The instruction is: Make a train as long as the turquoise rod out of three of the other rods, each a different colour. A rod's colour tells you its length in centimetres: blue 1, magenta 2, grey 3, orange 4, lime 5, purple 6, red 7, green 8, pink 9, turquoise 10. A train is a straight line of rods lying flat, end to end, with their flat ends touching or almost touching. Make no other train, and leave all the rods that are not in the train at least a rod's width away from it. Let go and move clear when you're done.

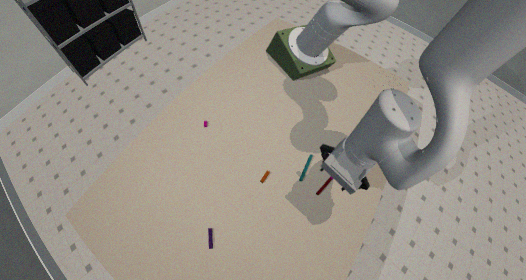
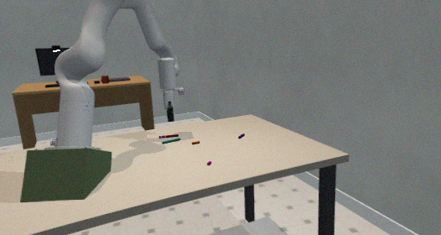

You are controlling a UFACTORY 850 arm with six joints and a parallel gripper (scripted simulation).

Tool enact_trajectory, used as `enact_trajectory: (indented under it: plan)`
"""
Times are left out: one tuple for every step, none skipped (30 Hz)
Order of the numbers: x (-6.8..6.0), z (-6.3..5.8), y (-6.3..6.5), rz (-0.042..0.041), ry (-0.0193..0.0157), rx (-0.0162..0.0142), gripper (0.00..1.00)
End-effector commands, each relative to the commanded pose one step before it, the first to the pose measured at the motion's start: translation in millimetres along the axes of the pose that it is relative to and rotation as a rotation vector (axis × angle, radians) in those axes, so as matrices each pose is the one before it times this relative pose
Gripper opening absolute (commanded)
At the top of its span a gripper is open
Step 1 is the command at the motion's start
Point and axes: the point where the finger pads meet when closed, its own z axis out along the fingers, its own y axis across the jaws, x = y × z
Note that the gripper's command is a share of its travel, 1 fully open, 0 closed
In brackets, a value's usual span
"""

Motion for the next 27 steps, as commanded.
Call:
enact_trajectory:
  plan:
    - [0.67, -0.80, -0.73, 0.00003, -0.00026, -0.00147, 1.00]
    - [0.00, 0.00, 0.00, 0.00000, 0.00000, 0.00000, 1.00]
    - [0.00, 0.00, 0.00, 0.00000, 0.00000, 0.00000, 1.00]
    - [0.00, 0.00, 0.00, 0.00000, 0.00000, 0.00000, 1.00]
    - [0.00, 0.00, 0.00, 0.00000, 0.00000, 0.00000, 1.00]
    - [0.00, 0.00, 0.00, 0.00000, 0.00000, 0.00000, 1.00]
    - [0.00, 0.00, 0.00, 0.00000, 0.00000, 0.00000, 1.00]
    - [0.00, 0.00, 0.00, 0.00000, 0.00000, 0.00000, 1.00]
    - [0.00, 0.00, 0.00, 0.00000, 0.00000, 0.00000, 1.00]
    - [0.00, 0.00, 0.00, 0.00000, 0.00000, 0.00000, 1.00]
    - [0.00, 0.00, 0.00, 0.00000, 0.00000, 0.00000, 1.00]
    - [0.00, 0.00, 0.00, 0.00000, 0.00000, 0.00000, 1.00]
    - [0.00, -0.02, 0.00, 0.00000, 0.00000, 0.00000, 1.00]
    - [0.00, -0.16, 0.00, 0.00000, 0.00000, 0.00001, 1.00]
    - [0.00, 0.00, 0.00, 0.00000, 0.00000, 0.00000, 1.00]
    - [0.00, 0.00, 0.00, 0.00000, 0.00000, 0.00000, 1.00]
    - [0.00, -0.40, 0.00, 0.00000, 0.00000, 0.00001, 1.00]
    - [0.00, -0.72, -0.01, 0.00000, 0.00000, 0.00002, 1.00]
    - [0.00, -1.09, 0.00, 0.00000, 0.00000, 0.00001, 1.00]
    - [0.00, -1.51, 0.01, 0.00000, 0.00000, -0.00002, 1.00]
    - [0.00, -1.96, 0.00, 0.00000, 0.00000, 0.00000, 1.00]
    - [0.00, -2.43, 0.00, 0.00000, 0.00000, 0.00001, 1.00]
    - [0.00, -2.88, 0.00, 0.00000, 0.00000, 0.00000, 1.00]
    - [0.00, -3.32, 0.01, 0.00000, 0.00001, -0.00003, 1.00]
    - [0.00, -3.78, -0.01, 0.00000, -0.00001, 0.00003, 1.00]
    - [0.00, -4.18, 0.00, 0.00000, 0.00000, 0.00001, 1.00]
    - [0.00, -4.55, 0.00, 0.00000, 0.00000, 0.00000, 1.00]
